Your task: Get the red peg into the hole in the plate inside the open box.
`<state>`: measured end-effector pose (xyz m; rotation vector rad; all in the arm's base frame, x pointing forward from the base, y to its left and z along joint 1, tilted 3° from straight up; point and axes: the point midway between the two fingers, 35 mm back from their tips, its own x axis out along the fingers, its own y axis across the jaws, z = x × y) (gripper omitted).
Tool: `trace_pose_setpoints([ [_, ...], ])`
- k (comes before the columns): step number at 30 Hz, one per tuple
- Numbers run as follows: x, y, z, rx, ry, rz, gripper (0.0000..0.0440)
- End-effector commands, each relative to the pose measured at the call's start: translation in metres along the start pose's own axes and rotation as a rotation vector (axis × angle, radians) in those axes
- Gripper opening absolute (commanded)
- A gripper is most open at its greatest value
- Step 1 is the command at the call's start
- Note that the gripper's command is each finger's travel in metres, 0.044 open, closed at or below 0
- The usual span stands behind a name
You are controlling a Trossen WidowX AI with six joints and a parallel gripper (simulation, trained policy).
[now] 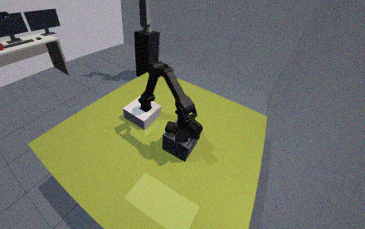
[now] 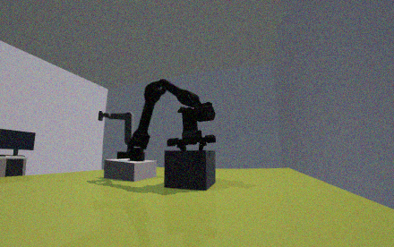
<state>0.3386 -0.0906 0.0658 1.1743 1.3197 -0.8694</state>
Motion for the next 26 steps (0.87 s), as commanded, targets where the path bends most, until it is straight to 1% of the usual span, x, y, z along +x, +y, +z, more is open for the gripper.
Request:
trace_pose_setpoints([
  [1, -0.009, 0.004, 0.003, 0.002, 0.027, 0.03, 0.0228],
  [12, -0.033, 0.014, 0.014, 0.015, 0.06, 0.107, 0.0257],
  [18, -0.048, 0.02, 0.021, 0.014, 0.062, 0.155, 0.0262],
  [19, -0.05, 0.021, 0.022, 0.013, 0.061, 0.163, 0.0254],
  [23, -0.06, 0.025, 0.027, 0.001, 0.057, 0.196, 0.0193],
  [26, -0.066, 0.029, 0.033, -0.017, 0.052, 0.224, 0.0171],
])
